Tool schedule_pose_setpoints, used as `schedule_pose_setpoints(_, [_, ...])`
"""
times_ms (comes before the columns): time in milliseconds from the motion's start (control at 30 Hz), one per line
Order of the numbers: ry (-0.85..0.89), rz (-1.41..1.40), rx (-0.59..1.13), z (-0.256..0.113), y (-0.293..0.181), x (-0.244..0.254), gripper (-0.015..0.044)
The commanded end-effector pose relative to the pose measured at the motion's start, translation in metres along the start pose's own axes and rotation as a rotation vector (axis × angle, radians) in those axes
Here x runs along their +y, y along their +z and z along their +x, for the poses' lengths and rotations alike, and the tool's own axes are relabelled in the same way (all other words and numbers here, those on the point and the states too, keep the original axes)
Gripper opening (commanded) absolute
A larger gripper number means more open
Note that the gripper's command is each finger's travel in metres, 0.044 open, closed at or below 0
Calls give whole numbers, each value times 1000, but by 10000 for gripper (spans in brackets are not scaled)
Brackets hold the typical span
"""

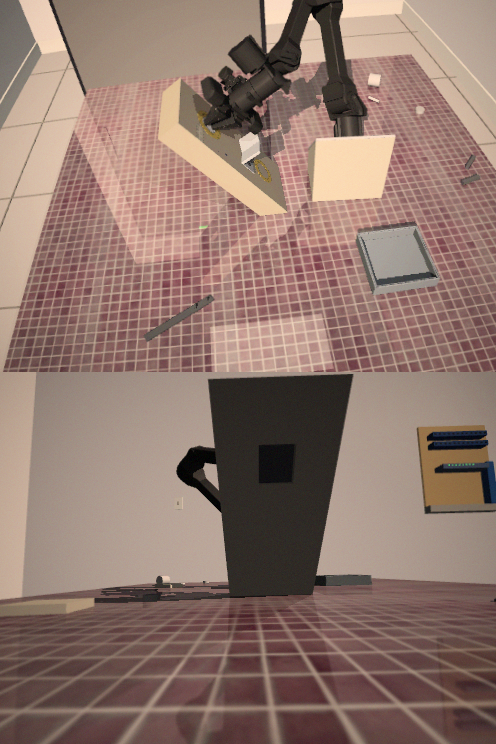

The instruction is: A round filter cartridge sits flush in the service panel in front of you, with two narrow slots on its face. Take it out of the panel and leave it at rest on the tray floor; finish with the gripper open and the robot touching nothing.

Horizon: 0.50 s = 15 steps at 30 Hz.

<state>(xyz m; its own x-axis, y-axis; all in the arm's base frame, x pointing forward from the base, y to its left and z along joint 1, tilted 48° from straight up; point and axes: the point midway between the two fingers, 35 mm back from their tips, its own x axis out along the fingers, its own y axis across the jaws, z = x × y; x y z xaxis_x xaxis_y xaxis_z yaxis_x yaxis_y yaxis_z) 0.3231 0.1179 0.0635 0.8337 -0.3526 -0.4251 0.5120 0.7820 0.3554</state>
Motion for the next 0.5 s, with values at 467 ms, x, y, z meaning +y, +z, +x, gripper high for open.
schedule_pose_setpoints(467, [7,-52,14,-71,-2,0,0])
